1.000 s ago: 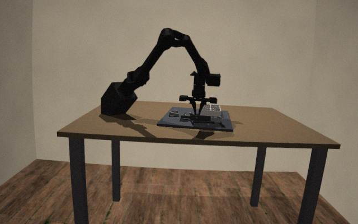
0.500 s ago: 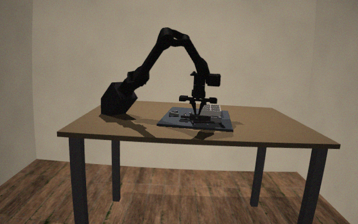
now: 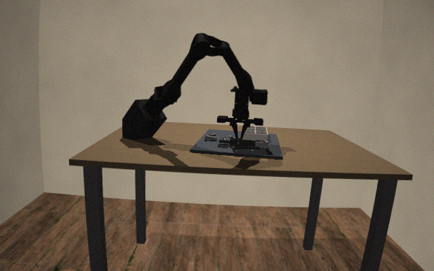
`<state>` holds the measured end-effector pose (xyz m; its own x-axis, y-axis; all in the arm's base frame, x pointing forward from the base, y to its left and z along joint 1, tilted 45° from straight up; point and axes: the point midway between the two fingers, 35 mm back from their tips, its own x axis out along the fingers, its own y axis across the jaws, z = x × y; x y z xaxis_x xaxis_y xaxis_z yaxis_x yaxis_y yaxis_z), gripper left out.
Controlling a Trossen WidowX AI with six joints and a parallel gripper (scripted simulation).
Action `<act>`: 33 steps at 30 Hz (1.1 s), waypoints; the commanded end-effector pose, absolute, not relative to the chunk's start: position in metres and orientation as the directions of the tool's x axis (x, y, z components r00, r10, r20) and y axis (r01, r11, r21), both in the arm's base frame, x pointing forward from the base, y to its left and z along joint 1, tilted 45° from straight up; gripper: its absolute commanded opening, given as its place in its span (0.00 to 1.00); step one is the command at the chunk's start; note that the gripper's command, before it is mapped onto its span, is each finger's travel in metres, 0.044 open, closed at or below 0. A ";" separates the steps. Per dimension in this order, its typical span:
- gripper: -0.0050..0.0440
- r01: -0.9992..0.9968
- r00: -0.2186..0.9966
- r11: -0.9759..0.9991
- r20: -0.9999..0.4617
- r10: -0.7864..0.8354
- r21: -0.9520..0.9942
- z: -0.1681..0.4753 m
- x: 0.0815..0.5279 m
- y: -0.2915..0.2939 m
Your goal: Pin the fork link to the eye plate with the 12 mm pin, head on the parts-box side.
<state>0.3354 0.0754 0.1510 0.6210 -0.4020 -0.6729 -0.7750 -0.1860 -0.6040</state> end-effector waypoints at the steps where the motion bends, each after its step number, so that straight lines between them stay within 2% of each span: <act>1: 0.13 -0.775 0.621 -0.187 -0.672 -0.404 -0.604 0.151 0.335 0.075; 9: 0.13 -0.775 0.621 -0.187 -0.672 -0.404 -0.604 0.151 0.335 0.075; 12: 0.28 -0.775 0.621 -0.186 -0.673 -0.402 -0.604 0.151 0.335 0.075; 13: 0.30 -0.775 0.621 -0.186 -0.673 -0.402 -0.604 0.151 0.335 0.075; 25: 0.30 -0.775 0.621 -0.186 -0.673 -0.402 -0.604 0.151 0.335 0.075; 33: 0.30 -0.775 0.627 -0.187 -0.698 -0.344 -0.604 0.163 0.324 0.085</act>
